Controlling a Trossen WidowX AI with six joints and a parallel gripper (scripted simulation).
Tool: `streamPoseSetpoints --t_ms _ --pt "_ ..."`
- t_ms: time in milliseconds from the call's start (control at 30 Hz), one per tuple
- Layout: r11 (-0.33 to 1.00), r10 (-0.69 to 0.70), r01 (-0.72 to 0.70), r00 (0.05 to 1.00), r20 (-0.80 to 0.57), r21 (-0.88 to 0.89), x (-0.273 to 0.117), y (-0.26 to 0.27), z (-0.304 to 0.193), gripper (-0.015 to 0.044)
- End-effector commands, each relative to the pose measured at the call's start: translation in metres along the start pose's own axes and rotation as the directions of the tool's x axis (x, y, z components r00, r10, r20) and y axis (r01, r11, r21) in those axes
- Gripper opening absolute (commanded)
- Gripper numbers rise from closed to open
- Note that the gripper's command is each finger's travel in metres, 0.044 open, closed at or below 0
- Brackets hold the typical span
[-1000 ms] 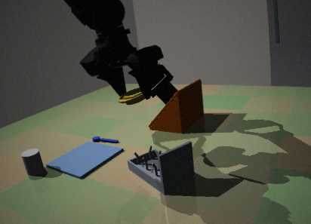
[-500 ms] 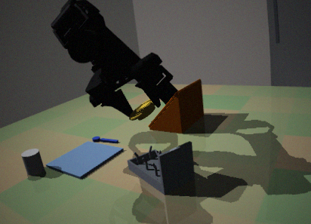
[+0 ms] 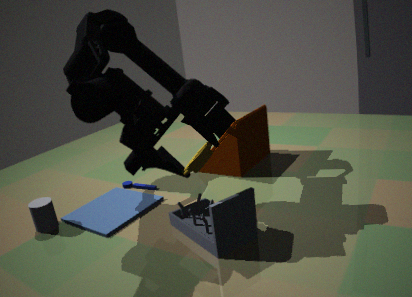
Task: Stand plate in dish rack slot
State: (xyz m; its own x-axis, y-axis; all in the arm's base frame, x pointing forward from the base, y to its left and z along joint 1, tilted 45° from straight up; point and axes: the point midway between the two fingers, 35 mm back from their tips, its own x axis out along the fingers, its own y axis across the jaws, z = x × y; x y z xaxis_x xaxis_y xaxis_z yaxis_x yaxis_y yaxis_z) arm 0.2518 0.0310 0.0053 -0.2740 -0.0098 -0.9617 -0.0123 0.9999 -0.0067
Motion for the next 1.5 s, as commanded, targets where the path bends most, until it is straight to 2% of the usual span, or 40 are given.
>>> streamPoseSetpoints --t_ms 0,400,733,1033,1467 --pt "0.994 0.074 -0.072 0.997 0.032 -0.08 0.004 -0.002 0.001 0.0" --pt "0.923 0.263 -0.205 0.954 0.144 -0.326 0.013 -0.012 0.004 0.0" --pt "0.824 0.389 -0.206 0.883 0.262 -0.528 0.016 -0.022 0.006 0.0" --pt "0.724 0.466 -0.095 0.797 0.383 -0.683 0.015 -0.03 0.008 0.0" --pt "0.588 0.542 0.175 0.639 0.546 -0.789 0.011 -0.044 0.004 0.0"
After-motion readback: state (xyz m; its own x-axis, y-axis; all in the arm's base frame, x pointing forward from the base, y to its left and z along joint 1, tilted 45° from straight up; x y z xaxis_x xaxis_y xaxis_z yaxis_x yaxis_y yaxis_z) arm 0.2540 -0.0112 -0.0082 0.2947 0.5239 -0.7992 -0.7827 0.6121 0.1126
